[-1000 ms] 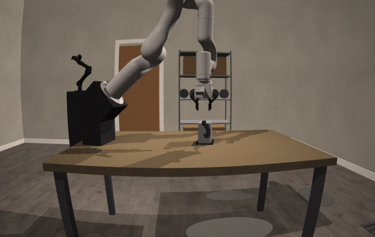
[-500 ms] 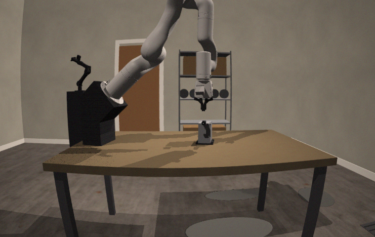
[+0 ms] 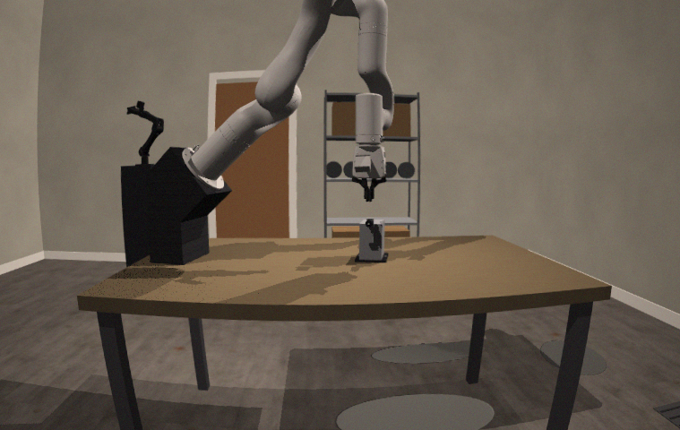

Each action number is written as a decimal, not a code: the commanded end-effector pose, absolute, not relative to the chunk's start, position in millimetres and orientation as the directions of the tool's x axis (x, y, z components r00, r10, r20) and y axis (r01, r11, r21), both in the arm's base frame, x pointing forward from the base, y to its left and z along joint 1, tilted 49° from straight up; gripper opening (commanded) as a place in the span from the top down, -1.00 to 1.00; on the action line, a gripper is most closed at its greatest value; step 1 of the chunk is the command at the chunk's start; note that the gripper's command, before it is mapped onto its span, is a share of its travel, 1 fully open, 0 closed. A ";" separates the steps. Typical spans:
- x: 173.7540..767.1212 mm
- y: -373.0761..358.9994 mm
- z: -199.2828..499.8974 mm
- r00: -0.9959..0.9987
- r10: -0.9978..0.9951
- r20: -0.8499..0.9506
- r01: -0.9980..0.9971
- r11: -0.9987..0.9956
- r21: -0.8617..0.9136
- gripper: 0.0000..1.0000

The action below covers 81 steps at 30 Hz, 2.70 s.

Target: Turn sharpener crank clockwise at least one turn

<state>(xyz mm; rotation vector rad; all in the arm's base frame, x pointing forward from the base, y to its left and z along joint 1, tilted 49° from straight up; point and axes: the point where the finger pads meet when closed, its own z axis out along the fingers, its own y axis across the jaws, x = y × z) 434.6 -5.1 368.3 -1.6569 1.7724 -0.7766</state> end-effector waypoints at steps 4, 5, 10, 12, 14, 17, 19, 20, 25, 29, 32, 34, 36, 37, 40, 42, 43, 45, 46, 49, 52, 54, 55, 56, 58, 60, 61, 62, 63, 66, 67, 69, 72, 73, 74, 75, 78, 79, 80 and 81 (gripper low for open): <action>434.9 -5.1 368.9 -0.055 -0.998 -0.027 -0.656 0.056 -0.753 1.00; 434.9 -5.1 368.9 -0.055 -0.998 -0.027 -0.656 0.056 -0.753 1.00; 434.9 -5.1 368.9 -0.055 -0.998 -0.027 -0.656 0.056 -0.753 1.00; 434.9 -5.1 368.9 -0.055 -0.998 -0.027 -0.656 0.056 -0.753 -0.09; 434.9 -5.1 368.9 -0.055 -0.998 -0.027 -0.656 0.056 -0.753 -0.09; 434.9 -5.1 368.9 -0.055 -0.998 -0.027 -0.656 0.056 -0.753 -0.09; 434.9 -5.1 368.9 -0.055 -0.998 -0.027 -0.656 0.056 -0.753 -0.09; 434.9 -5.1 368.9 -0.055 -0.998 -0.027 -0.656 0.056 -0.753 -0.09; 434.9 -5.1 368.9 -0.055 -0.998 -0.027 -0.656 0.056 -0.753 -0.09; 434.9 -5.1 368.9 -0.055 -0.998 -0.027 -0.656 0.056 -0.753 -0.09; 434.9 -5.1 368.9 -0.055 -0.998 -0.027 -0.656 0.056 -0.753 -0.09; 434.9 -5.1 368.9 -0.055 -0.998 -0.027 -0.656 0.056 -0.753 -0.09; 434.9 -5.1 368.9 -0.055 -0.998 -0.027 -0.656 0.056 -0.753 -0.09; 434.9 -5.1 368.9 -0.055 -0.998 -0.027 -0.656 0.056 -0.753 -0.09; 434.9 -5.1 368.9 -0.055 -0.998 -0.027 -0.656 0.056 -0.753 -0.09; 434.9 -5.1 368.9 -0.055 -0.998 -0.027 -0.656 0.056 -0.753 -0.09; 434.9 -5.1 368.9 -0.055 -0.998 -0.027 -0.656 0.056 -0.753 -0.09; 434.9 -5.1 368.9 -0.055 -0.998 -0.027 -0.656 0.056 -0.753 -0.09; 434.9 -5.1 368.9 -0.055 -0.998 -0.027 -0.656 0.056 -0.753 -0.09; 434.9 -5.1 368.8 -0.055 -0.998 -0.027 -0.656 0.056 -0.753 -0.09; 435.0 -5.1 368.7 -0.055 -0.998 -0.027 -0.656 0.056 -0.753 -0.09; 435.1 -5.1 368.6 -0.055 -0.998 -0.027 -0.656 0.056 -0.753 -0.09; 435.1 -5.1 368.6 -0.055 -0.998 -0.027 -0.656 0.056 -0.753 -0.09; 435.1 -5.1 368.6 -0.055 -0.998 -0.027 -0.656 0.056 -0.753 -0.09; 435.3 -5.2 368.4 -0.055 -0.998 -0.027 -0.656 0.056 -0.753 -0.09; 435.6 -5.2 368.2 -0.055 -0.998 -0.027 -0.656 0.056 -0.753 -0.09; 435.8 -5.2 368.0 -0.055 -0.998 -0.027 -0.656 0.056 -0.753 -0.09; 435.9 -5.3 367.9 -0.055 -0.998 -0.027 -0.656 0.056 -0.753 -0.09; 436.1 -5.3 367.7 -0.055 -0.998 -0.027 -0.656 0.056 -0.753 -0.09; 436.8 -5.4 367.1 -0.055 -0.998 -0.027 -0.656 0.056 -0.753 -0.09; 437.1 -5.4 366.9 -0.055 -0.998 -0.027 -0.656 0.056 -0.753 -0.09; 437.6 -5.4 366.4 -0.054 -0.998 -0.027 -0.656 0.056 -0.753 -0.09; 438.2 -5.4 365.9 -0.054 -0.998 -0.028 -0.656 0.057 -0.753 -0.09; 438.2 -5.4 365.9 -0.054 -0.998 -0.028 -0.656 0.057 -0.753 -0.09; 438.8 -5.5 365.4 -0.054 -0.998 -0.028 -0.656 0.057 -0.753 -0.09; 439.5 -5.6 364.8 -0.054 -0.998 -0.028 -0.656 0.057 -0.753 -0.09; 441.5 -5.7 362.9 -0.054 -0.998 -0.028 -0.656 0.057 -0.753 -0.09; 442.5 -5.8 362.1 -0.054 -0.998 -0.028 -0.656 0.057 -0.753 -0.09; 443.4 -5.9 361.2 -0.054 -0.998 -0.028 -0.656 0.057 -0.753 -0.09; 444.4 -6.0 360.4 -0.054 -0.998 -0.028 -0.656 0.057 -0.753 -0.09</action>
